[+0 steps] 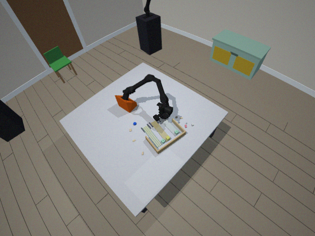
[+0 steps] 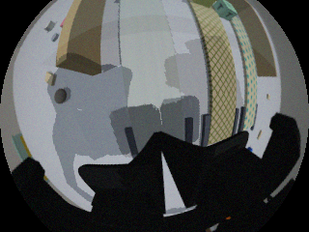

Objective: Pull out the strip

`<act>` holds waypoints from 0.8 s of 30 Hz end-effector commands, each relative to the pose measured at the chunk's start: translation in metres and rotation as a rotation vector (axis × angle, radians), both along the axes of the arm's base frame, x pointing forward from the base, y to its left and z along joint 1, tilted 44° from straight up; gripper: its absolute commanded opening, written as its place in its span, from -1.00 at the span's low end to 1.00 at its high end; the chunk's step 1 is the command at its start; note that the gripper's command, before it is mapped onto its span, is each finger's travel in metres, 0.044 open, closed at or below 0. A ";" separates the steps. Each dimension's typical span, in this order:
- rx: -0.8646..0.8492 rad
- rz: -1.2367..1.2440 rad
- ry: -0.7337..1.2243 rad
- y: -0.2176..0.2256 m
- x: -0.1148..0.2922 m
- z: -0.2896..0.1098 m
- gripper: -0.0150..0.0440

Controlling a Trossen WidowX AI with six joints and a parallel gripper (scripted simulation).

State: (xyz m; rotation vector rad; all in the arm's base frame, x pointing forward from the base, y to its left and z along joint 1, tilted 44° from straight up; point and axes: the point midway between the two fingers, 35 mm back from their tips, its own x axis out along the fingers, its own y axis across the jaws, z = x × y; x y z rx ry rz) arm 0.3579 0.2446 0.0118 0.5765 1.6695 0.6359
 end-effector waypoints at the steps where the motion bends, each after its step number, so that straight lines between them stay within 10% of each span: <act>1: -0.008 0.004 0.009 0.003 -0.001 -0.004 -0.49; 24: -0.008 0.004 0.011 0.003 -0.024 -0.001 -0.49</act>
